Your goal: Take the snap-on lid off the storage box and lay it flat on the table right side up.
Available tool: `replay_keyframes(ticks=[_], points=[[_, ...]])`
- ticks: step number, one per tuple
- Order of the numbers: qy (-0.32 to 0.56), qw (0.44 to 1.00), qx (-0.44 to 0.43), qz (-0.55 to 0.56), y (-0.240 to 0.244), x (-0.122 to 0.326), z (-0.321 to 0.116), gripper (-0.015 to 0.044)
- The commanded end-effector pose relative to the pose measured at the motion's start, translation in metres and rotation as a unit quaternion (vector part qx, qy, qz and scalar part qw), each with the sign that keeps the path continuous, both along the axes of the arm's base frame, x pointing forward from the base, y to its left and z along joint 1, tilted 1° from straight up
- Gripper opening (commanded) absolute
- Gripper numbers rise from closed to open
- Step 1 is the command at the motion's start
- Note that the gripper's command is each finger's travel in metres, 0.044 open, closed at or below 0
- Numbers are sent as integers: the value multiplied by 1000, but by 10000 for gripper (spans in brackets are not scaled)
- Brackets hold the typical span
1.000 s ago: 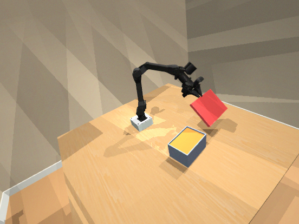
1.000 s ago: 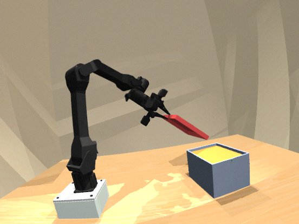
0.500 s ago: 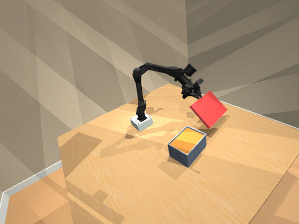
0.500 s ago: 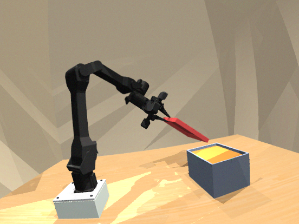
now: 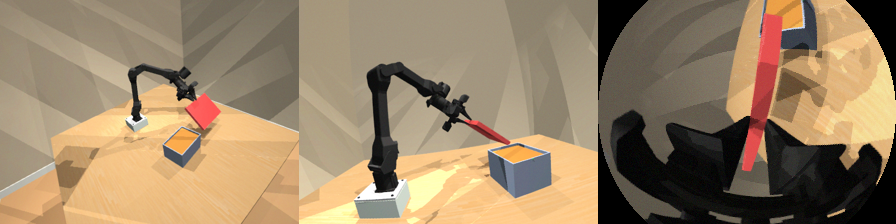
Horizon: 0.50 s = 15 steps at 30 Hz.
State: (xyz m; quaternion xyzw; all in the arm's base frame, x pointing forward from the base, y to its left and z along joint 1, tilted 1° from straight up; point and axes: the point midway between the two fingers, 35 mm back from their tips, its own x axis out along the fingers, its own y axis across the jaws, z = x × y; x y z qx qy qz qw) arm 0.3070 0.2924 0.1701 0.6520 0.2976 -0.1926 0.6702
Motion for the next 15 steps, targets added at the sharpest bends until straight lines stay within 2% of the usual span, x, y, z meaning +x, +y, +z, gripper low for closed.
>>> replay_keyframes(ticks=[1, 15], points=[[-5, 1000, 3, -4, 0, 1, -1, 0], [-5, 1000, 3, -4, 0, 1, -12, 0]])
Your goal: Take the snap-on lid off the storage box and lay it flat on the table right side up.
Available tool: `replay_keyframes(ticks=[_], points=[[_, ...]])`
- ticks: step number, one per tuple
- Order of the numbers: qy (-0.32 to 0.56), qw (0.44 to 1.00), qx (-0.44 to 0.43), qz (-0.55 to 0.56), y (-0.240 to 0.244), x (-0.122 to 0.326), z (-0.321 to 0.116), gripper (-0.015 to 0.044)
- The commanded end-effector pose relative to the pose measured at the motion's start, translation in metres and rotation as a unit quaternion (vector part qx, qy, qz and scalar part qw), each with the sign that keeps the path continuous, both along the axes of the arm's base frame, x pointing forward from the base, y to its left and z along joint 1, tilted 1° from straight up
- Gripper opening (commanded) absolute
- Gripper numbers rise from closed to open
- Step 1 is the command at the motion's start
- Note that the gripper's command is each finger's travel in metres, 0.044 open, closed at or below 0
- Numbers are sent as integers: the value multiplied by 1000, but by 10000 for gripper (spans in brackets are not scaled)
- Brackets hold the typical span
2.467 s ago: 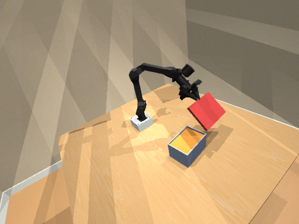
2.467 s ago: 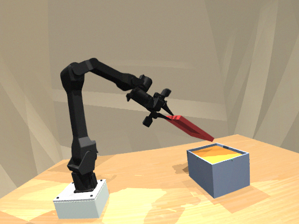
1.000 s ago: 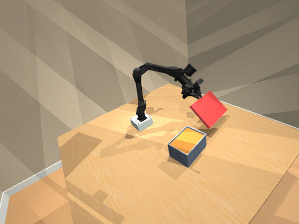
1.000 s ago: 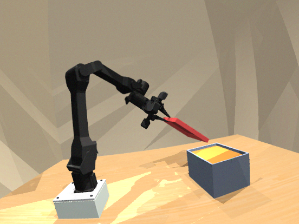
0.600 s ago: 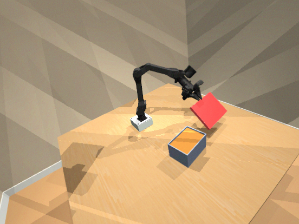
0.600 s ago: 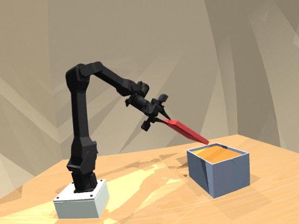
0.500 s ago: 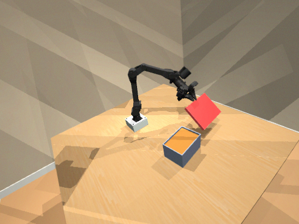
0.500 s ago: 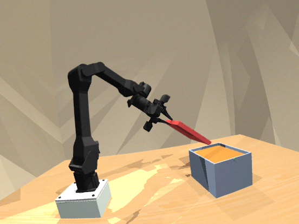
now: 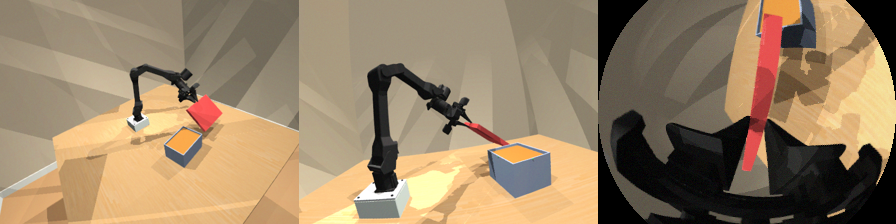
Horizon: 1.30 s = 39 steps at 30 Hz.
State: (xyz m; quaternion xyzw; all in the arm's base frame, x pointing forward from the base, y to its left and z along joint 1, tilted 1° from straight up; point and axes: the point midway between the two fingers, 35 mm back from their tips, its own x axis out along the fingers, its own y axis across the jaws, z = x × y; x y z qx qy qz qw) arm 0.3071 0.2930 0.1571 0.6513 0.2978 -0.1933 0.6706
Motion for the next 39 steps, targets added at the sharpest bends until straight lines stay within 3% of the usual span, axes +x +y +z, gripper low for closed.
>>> replay_keyframes(ticks=[1, 39], points=[[-6, 1000, 4, -4, 0, 1, 0, 0], [-6, 1000, 4, -4, 1, 1, -31, 0]])
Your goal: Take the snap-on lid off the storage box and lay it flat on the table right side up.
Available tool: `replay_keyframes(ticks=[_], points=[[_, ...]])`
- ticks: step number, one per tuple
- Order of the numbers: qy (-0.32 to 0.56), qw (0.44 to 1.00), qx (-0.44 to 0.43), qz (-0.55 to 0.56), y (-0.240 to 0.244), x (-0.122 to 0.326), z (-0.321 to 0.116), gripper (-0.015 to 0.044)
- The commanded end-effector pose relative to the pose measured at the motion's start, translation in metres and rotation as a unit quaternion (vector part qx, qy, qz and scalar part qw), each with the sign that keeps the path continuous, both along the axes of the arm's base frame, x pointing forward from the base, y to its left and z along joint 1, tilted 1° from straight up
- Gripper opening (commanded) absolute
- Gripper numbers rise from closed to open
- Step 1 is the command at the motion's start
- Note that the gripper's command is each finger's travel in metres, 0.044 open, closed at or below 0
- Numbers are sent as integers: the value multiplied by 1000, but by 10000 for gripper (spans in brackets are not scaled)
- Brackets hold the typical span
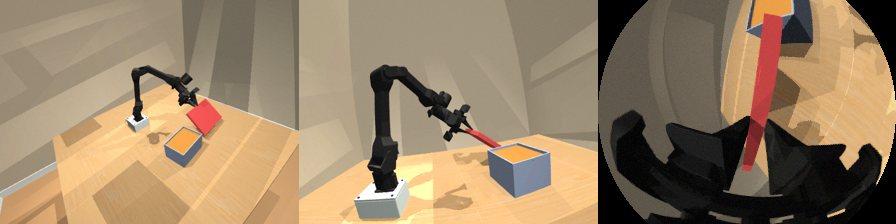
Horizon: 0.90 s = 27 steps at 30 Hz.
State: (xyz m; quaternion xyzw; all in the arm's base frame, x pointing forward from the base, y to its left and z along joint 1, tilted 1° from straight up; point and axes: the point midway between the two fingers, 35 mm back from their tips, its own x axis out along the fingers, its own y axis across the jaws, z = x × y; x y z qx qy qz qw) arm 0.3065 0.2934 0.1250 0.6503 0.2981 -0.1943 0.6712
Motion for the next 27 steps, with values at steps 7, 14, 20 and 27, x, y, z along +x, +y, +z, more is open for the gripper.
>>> replay_keyframes(ticks=[7, 14, 20, 27], points=[[-6, 1000, 5, -3, 1, 1, -4, 0], [-6, 1000, 5, -3, 1, 1, -10, 0], [-6, 1000, 5, -3, 1, 1, -15, 0], [-6, 1000, 5, -3, 1, 1, -20, 0]])
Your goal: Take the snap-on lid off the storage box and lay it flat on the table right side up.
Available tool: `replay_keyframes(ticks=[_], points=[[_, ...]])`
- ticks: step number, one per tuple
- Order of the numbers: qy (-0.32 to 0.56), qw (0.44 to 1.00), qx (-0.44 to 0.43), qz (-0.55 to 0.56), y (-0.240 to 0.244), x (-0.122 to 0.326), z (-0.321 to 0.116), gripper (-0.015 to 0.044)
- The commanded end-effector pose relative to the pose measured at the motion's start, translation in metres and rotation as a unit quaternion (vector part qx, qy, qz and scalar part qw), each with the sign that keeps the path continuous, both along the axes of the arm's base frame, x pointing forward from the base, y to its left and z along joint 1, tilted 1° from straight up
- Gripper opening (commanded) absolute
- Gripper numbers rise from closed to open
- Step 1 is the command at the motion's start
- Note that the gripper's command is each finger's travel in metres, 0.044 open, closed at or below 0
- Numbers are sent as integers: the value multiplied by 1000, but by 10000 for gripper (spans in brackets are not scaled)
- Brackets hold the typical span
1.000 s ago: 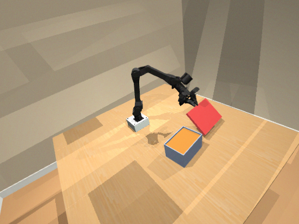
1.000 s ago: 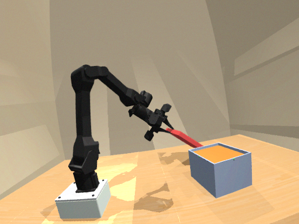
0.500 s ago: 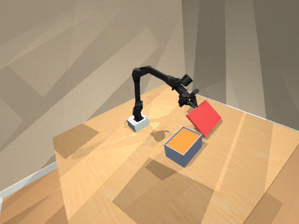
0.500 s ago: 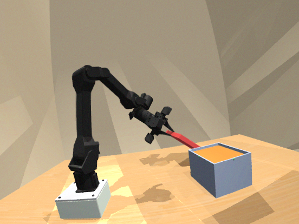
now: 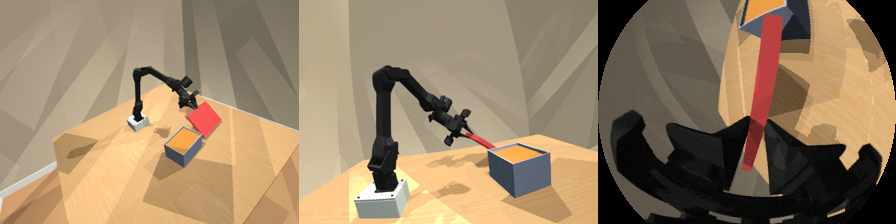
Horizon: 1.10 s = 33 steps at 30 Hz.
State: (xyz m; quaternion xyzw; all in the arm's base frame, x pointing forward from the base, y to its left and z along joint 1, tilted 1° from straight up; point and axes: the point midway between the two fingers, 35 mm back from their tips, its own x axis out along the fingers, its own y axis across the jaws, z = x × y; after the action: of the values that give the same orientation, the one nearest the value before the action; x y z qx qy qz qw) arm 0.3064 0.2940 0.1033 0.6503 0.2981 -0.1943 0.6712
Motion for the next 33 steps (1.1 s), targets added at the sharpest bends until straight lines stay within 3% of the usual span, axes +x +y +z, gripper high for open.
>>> replay_keyframes(ticks=[1, 33], points=[[-6, 1000, 5, -3, 0, 1, 1, 0], [-6, 1000, 5, -3, 1, 1, -25, 0]])
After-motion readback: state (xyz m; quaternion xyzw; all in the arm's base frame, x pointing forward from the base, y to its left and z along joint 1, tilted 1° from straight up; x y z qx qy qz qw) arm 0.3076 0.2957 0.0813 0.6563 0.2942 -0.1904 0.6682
